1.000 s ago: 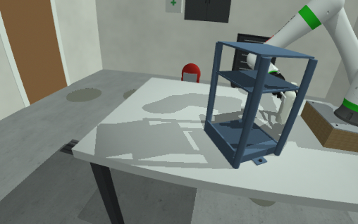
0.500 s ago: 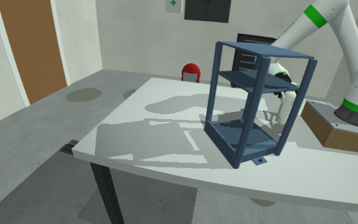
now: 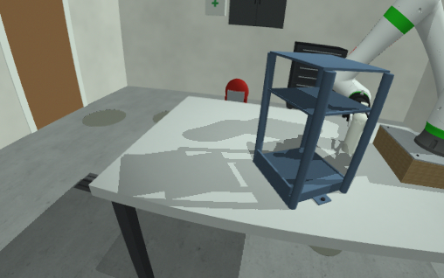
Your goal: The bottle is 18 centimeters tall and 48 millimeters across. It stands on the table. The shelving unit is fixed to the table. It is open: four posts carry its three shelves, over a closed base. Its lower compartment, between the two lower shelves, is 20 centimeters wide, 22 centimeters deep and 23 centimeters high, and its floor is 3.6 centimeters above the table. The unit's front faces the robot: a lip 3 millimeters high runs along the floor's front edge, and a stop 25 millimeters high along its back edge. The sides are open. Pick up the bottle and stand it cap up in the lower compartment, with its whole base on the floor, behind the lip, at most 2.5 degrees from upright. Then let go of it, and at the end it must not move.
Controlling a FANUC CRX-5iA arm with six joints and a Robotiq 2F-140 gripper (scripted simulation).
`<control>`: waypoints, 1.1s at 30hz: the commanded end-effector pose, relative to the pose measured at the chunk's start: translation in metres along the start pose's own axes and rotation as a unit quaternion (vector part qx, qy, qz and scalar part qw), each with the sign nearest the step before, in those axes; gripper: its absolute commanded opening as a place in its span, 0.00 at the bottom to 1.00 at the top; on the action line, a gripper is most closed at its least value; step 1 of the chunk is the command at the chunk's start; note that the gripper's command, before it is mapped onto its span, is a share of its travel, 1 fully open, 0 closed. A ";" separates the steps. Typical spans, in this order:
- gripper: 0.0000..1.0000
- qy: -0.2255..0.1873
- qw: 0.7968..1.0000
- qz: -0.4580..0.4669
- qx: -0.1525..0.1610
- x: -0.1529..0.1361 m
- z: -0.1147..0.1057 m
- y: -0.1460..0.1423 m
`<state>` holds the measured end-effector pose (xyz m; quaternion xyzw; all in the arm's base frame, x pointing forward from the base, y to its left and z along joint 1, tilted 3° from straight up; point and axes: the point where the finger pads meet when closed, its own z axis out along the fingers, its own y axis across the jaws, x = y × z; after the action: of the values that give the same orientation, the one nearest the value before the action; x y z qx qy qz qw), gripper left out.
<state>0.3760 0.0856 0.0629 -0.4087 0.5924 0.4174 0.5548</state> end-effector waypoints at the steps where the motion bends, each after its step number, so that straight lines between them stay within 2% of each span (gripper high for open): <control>1: 0.00 0.000 1.000 0.000 0.015 0.000 0.000 0.000; 8: 0.00 0.000 0.997 0.000 0.079 0.000 0.000 0.000; 17: 0.00 0.000 0.996 0.000 0.094 0.000 0.000 0.000; 25: 0.00 0.000 0.986 0.000 0.165 0.000 0.000 -0.001; 33: 0.00 0.000 0.985 0.000 0.175 0.000 0.000 -0.001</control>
<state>0.3764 0.0853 0.0629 -0.3071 0.6555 0.3091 0.6168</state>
